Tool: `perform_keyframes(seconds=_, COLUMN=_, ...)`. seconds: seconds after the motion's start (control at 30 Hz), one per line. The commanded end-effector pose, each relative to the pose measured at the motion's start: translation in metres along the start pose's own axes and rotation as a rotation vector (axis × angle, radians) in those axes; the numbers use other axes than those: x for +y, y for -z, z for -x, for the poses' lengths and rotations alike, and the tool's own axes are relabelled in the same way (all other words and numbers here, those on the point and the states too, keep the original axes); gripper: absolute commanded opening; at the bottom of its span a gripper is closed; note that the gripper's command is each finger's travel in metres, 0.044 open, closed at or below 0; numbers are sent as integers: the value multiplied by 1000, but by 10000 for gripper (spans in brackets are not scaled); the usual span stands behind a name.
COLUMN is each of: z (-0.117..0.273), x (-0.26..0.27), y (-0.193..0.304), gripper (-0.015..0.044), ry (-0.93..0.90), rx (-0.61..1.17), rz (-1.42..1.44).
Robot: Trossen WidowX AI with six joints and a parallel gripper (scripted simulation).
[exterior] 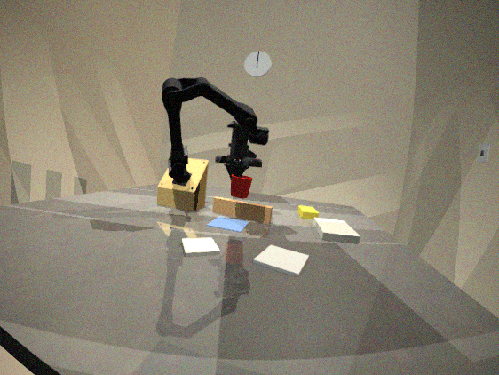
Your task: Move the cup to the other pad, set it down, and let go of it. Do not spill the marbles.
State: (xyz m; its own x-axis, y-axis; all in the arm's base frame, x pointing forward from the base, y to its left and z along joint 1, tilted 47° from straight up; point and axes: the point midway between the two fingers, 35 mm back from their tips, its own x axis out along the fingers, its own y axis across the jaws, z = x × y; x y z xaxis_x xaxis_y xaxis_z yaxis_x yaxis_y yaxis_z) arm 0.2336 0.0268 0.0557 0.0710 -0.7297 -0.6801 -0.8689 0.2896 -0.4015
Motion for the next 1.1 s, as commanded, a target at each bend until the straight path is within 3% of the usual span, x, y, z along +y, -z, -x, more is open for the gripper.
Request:
perform_keyframes(seconds=0.0, z=1, x=4, y=-9, gripper=0, ry=-5, rx=-4, rz=-6)
perform_keyframes(seconds=1.07, z=3, x=31, y=-66, gripper=0, ry=-6, rx=-7, rz=-7)
